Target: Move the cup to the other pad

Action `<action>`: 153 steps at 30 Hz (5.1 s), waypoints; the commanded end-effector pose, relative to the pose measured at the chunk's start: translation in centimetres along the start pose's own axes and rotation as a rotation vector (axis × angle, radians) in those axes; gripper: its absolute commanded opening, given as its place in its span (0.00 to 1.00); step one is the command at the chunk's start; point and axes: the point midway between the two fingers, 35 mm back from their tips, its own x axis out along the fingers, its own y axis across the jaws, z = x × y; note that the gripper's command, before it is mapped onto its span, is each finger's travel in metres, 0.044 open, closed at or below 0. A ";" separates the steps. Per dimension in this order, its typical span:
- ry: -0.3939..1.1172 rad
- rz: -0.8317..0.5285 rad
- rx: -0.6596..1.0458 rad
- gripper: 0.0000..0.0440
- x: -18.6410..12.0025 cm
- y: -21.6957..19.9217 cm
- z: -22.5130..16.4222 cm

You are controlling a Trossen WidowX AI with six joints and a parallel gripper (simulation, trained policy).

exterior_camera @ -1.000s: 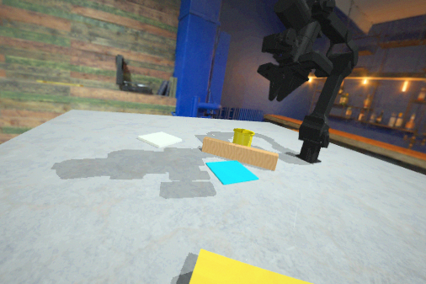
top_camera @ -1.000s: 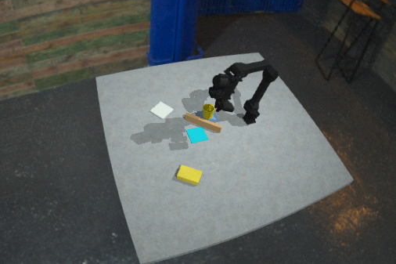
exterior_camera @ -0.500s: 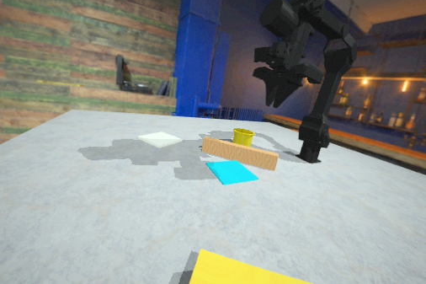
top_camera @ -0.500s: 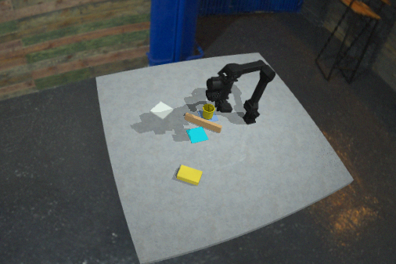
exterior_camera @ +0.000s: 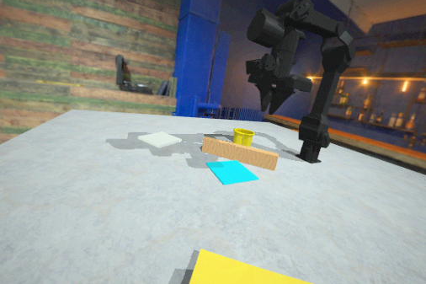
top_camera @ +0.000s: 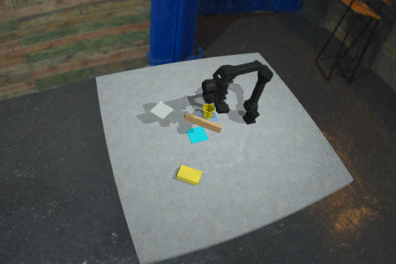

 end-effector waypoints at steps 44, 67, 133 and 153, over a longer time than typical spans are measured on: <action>0.133 -0.033 -0.093 0.41 9.8 -4.9 -0.9; 0.076 -0.022 -0.315 0.04 12.7 -5.5 0.6; -0.165 -0.011 -0.442 0.26 11.9 6.4 7.9; -0.271 0.053 -0.420 0.37 8.3 6.1 7.5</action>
